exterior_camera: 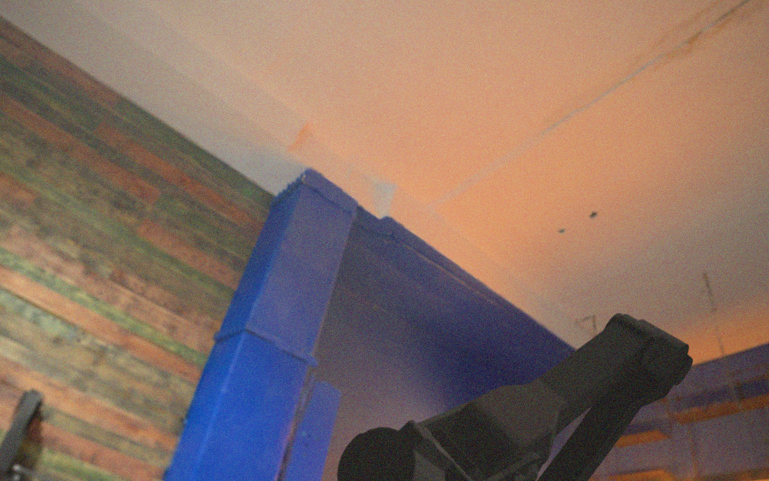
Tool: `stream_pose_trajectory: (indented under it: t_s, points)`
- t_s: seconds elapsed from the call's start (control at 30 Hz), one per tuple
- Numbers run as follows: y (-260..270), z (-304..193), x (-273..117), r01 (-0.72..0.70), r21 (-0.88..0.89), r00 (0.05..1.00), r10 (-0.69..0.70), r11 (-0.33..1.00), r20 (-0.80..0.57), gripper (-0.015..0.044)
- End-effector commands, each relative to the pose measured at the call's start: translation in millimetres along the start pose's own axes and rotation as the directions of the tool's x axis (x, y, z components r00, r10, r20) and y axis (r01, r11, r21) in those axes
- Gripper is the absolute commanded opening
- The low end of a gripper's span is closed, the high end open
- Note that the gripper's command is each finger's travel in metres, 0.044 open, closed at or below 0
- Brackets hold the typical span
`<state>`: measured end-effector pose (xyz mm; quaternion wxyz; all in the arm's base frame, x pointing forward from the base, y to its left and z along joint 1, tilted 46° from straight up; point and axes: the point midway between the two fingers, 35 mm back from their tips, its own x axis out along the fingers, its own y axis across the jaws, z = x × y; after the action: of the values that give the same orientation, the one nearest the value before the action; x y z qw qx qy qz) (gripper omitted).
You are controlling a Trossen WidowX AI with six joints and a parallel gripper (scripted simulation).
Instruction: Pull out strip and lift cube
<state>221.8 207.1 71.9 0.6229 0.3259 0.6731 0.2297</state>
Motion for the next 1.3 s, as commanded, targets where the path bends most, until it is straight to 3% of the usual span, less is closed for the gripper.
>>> stream_pose_trajectory:
  t_s: [0.0, 0.33, 0.53, 0.73, 1.27]
  points:
    - [-4.0, -11.0, 6.3, 0.01, 0.004, 0.999, -0.01, 1.0, -0.035, 0.0]
    - [-4.0, -11.0, 6.3, 0.01, 0.004, 0.999, -0.01, 1.0, -0.035, 0.0]
    - [0.6, 2.9, -40.0, 0.012, 0.002, 0.999, -0.012, 1.0, -0.032, 0.0]
    - [-2.7, 2.4, -41.8, 0.012, 0.004, 0.999, -0.012, 1.0, -0.034, 0.0]
    - [-5.3, 65.0, -45.8, 0.012, -0.023, 0.999, -0.013, 1.0, -0.031, 0.042]
